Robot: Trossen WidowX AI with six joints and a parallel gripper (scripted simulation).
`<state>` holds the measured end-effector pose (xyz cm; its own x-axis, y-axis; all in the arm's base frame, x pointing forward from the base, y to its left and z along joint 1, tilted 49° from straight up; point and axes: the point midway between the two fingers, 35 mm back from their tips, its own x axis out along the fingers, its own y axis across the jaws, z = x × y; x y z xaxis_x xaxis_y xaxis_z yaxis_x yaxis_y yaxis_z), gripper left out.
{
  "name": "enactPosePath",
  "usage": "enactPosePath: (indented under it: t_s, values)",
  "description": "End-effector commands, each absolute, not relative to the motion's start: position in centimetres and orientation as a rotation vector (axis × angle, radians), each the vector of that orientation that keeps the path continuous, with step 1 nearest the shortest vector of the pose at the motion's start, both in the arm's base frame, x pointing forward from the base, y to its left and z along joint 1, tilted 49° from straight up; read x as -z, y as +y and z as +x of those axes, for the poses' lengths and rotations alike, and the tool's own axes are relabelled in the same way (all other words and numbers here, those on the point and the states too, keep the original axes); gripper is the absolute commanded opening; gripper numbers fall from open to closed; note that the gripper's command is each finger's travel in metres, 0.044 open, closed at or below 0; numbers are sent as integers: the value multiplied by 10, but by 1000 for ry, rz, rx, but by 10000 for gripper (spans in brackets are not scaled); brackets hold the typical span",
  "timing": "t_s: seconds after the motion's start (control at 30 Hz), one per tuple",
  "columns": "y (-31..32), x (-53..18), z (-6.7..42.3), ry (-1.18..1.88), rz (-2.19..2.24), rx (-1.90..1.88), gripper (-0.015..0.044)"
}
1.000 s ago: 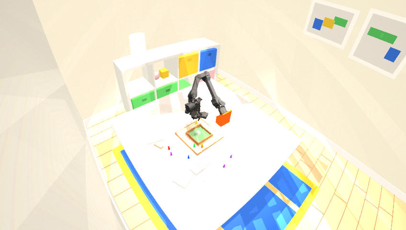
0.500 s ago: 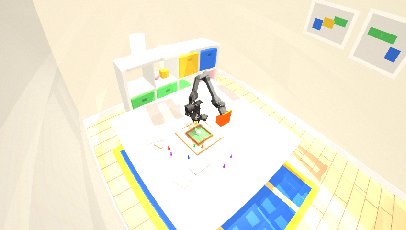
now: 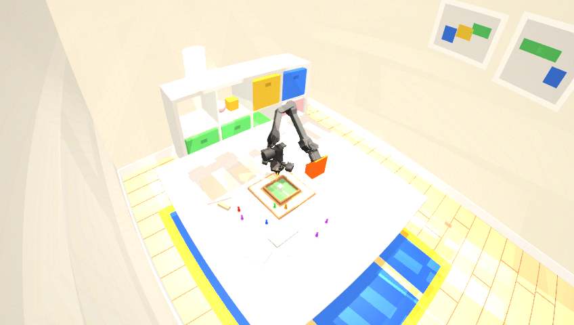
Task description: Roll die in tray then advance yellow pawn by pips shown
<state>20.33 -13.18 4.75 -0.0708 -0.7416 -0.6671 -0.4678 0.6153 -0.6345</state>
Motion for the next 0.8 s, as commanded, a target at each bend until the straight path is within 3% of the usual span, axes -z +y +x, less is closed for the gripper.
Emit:
enactPosePath:
  t_s: [0.0,0.17,0.77]
  values:
    - [-132,-47,202,1720,-1007,303,29]
    - [-132,-47,202,1720,-1007,303,0]
    - [-67,-96,216,1716,-992,277,0]
